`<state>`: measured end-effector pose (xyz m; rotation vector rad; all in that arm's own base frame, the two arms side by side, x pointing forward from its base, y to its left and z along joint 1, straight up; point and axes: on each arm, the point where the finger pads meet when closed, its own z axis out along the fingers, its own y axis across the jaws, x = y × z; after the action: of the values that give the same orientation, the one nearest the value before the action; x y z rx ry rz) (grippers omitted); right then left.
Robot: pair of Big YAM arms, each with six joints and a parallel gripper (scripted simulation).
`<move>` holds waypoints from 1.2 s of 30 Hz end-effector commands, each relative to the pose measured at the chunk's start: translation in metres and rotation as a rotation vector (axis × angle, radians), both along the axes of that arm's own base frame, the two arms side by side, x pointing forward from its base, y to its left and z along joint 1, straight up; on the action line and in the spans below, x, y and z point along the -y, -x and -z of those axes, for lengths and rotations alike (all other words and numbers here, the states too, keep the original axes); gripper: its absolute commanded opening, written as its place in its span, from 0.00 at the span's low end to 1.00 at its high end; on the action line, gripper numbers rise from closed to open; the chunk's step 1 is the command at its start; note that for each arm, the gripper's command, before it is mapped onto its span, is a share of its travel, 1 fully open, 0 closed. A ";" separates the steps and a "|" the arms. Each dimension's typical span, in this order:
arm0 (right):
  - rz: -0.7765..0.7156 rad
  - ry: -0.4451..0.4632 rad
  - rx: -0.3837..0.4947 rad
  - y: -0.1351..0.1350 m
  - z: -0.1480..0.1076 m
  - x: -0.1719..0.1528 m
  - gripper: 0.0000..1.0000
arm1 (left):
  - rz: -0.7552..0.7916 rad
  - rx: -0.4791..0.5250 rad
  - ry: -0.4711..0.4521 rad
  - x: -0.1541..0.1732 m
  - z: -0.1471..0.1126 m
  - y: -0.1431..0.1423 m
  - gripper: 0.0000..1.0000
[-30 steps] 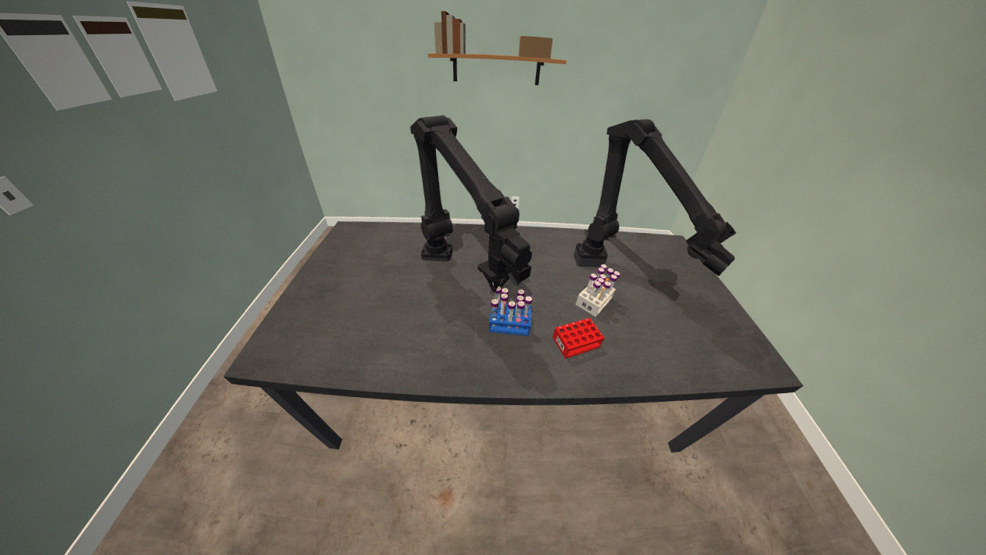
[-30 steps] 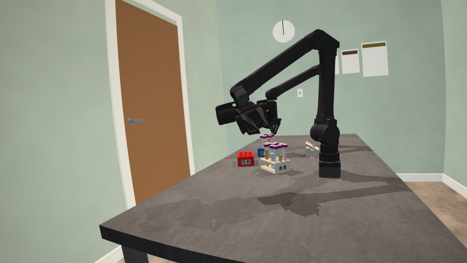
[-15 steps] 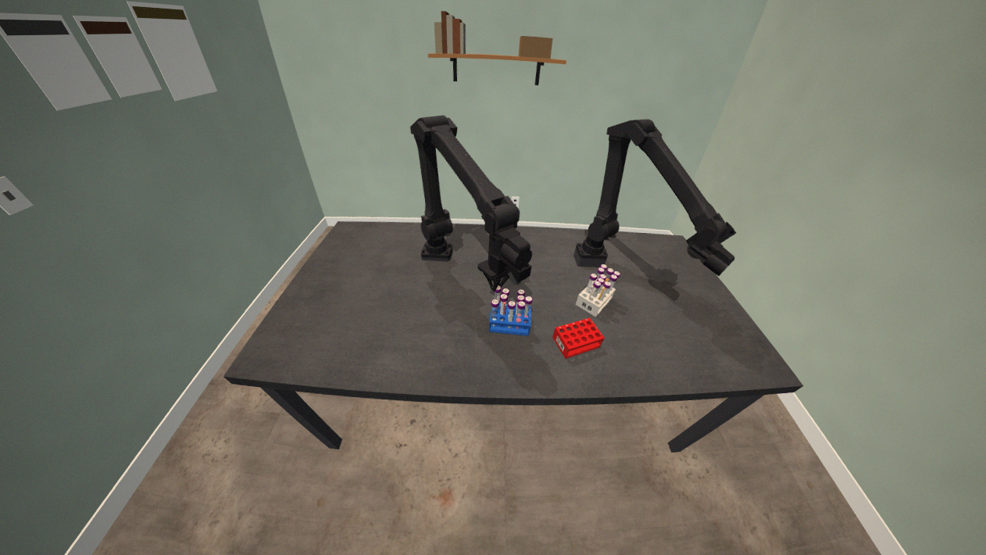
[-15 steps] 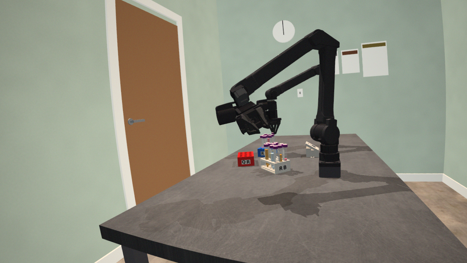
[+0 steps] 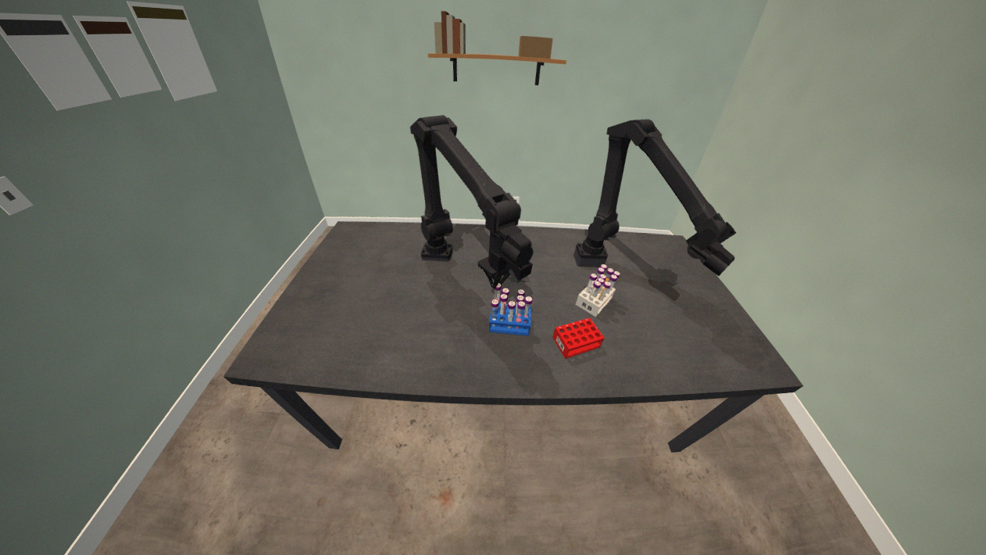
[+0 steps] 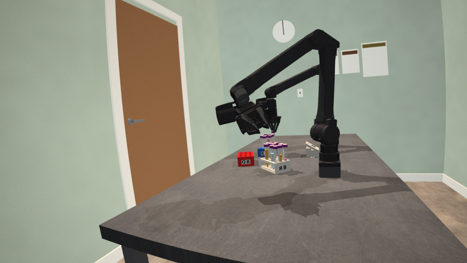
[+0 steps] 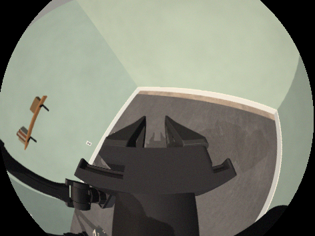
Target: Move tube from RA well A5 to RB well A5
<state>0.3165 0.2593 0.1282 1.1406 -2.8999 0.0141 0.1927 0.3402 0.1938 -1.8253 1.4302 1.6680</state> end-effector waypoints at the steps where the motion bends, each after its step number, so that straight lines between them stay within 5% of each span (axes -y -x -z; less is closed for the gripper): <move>1: 0.002 -0.063 0.074 -0.016 -0.045 -0.018 0.00 | 0.000 0.025 -0.019 -0.005 -0.010 -0.007 0.30; 36: 0.002 -0.064 0.075 -0.014 -0.080 -0.016 0.00 | 0.000 0.025 -0.019 -0.005 -0.010 -0.007 0.30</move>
<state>0.3168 0.2595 0.1650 1.1413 -2.9017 0.0131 0.1927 0.3402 0.1938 -1.8253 1.4302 1.6680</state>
